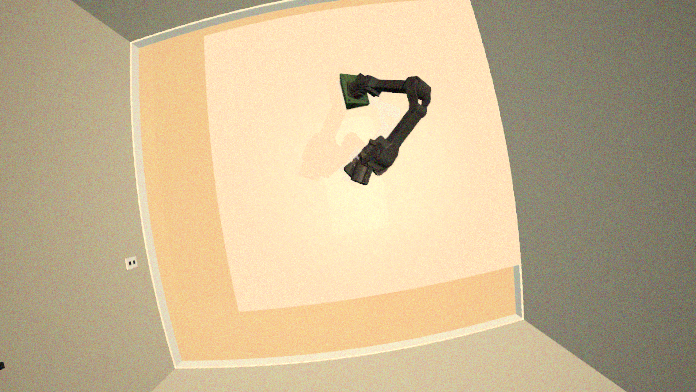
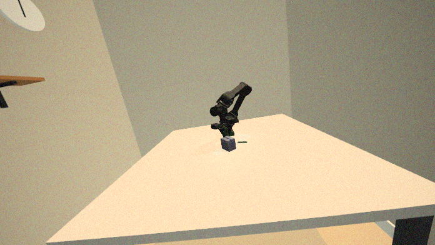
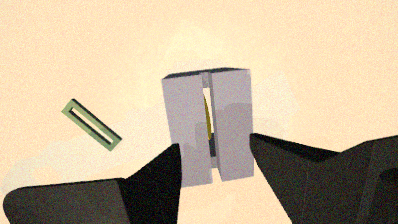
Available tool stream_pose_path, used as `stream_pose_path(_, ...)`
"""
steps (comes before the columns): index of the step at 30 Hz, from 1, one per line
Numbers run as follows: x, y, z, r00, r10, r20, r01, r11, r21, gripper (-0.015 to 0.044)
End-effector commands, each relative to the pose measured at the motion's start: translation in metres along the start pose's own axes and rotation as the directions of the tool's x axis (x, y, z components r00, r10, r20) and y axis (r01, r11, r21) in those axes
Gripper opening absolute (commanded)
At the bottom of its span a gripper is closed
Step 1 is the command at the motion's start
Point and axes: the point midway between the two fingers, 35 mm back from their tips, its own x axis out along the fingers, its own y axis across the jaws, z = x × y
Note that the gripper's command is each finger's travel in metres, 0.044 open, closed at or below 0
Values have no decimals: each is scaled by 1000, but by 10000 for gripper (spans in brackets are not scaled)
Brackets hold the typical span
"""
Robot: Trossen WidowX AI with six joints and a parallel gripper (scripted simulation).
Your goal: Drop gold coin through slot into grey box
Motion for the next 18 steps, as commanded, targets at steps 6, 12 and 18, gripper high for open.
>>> stream_pose_path(6, -36, 0, 0, 1000, -5, 1, 5, 1000, -3, 440)
stream_pose_path(12, -57, 2, -2, 1000, -2, 3, 2, 1000, 1, 440)
stream_pose_path(18, -57, 2, -2, 1000, -2, 3, 2, 1000, 1, 440)
